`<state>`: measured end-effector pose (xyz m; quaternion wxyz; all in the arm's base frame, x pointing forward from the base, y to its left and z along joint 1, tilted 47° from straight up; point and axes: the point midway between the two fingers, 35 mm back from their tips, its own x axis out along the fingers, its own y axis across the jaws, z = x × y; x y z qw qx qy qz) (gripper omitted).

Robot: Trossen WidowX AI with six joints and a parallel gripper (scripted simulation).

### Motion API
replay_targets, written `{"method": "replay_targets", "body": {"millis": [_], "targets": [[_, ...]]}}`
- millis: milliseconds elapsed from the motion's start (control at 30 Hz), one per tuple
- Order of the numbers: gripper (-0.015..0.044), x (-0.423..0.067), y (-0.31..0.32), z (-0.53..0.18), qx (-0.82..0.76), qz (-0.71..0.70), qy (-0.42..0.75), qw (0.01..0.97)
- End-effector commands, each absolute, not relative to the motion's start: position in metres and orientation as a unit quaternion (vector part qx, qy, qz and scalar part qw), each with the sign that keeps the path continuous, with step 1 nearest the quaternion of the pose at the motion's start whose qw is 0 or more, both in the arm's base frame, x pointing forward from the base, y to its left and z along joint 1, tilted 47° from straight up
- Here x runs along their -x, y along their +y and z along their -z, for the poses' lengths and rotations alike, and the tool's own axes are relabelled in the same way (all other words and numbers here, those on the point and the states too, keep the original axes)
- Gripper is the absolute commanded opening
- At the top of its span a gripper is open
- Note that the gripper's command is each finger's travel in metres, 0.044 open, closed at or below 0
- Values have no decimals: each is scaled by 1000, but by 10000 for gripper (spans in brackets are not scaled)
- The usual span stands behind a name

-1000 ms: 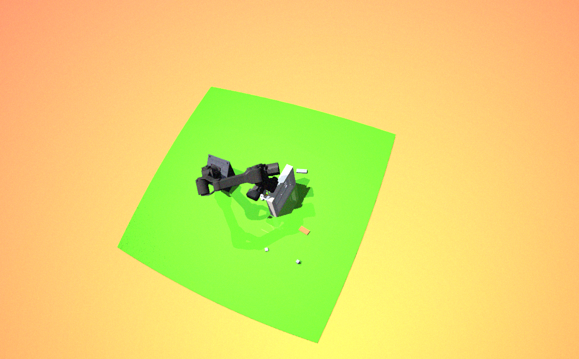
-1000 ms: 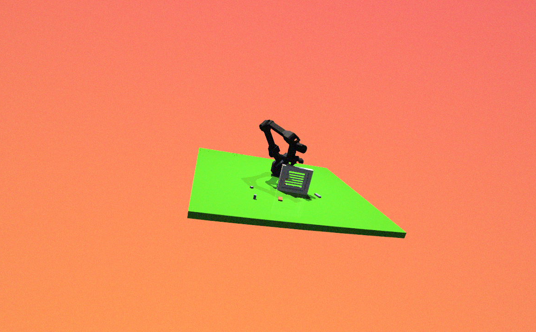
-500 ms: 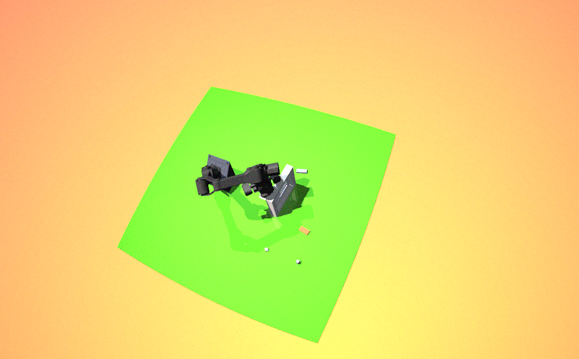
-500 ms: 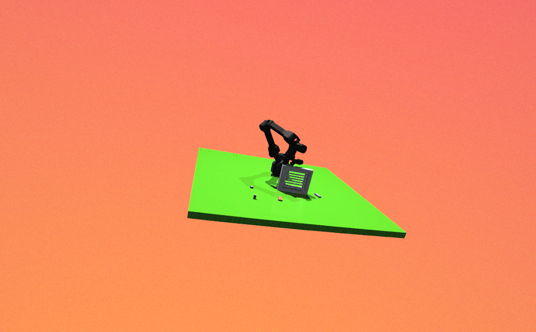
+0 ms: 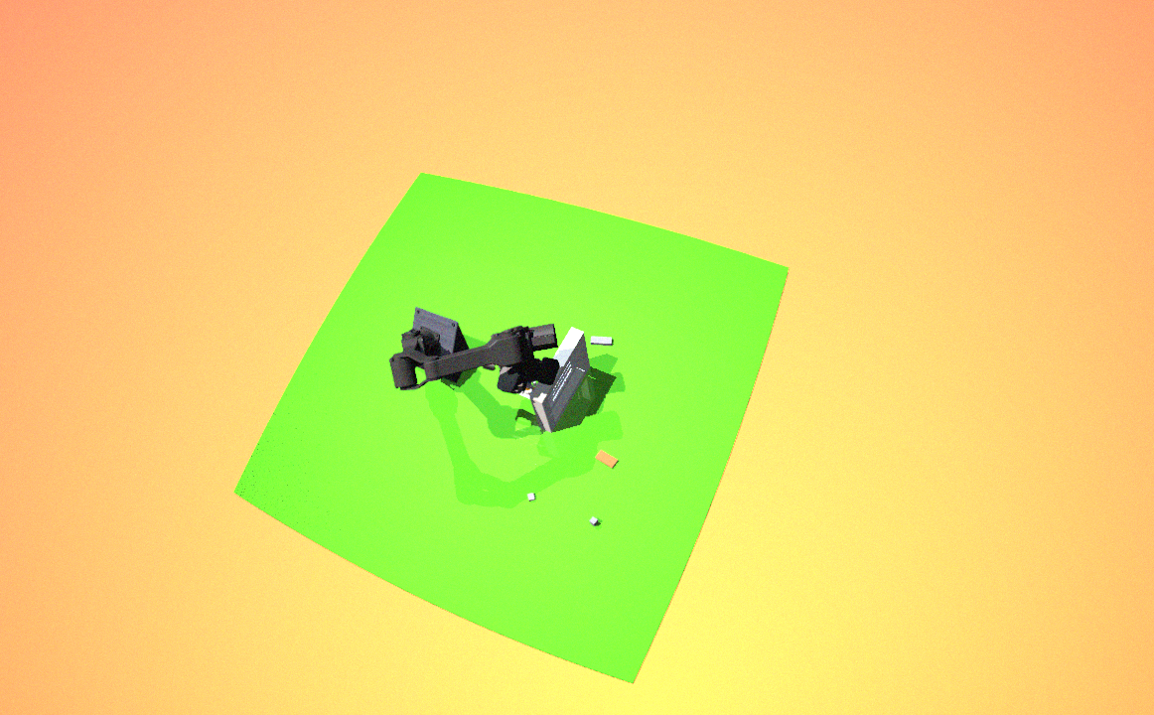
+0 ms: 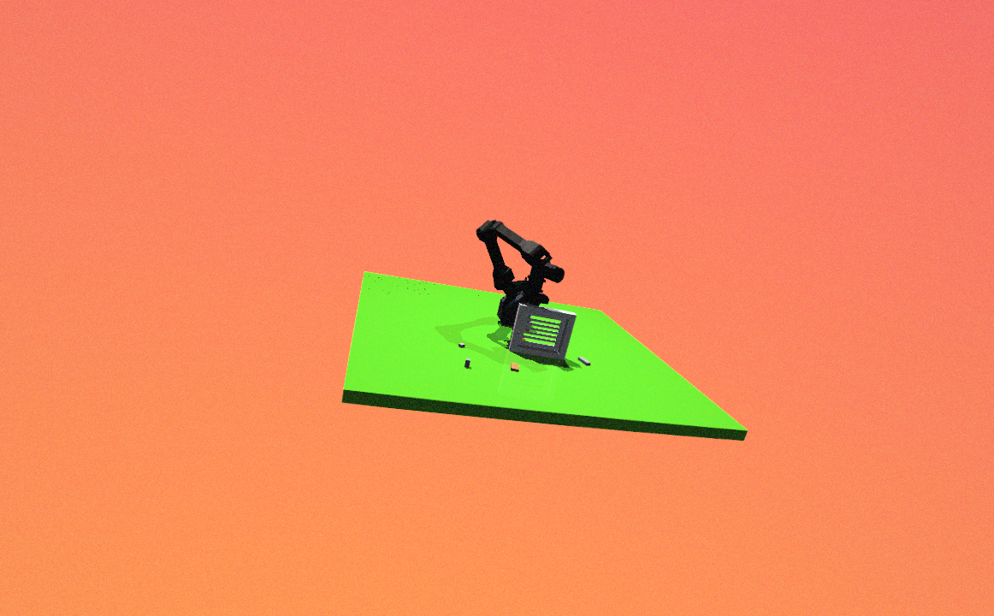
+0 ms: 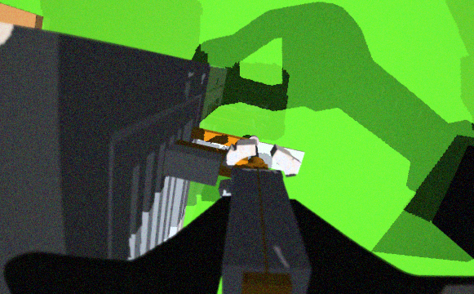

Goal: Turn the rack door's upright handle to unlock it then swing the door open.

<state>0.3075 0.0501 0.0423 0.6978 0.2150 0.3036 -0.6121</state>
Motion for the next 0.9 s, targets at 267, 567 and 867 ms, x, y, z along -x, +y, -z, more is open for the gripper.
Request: {"method": "replay_targets", "body": {"millis": [267, 567, 867], "targets": [[24, -308, 50, -42, -389, 670, 135, 618], [24, -308, 50, -42, -389, 670, 135, 618], [77, -308, 50, -42, -389, 670, 135, 618]]}}
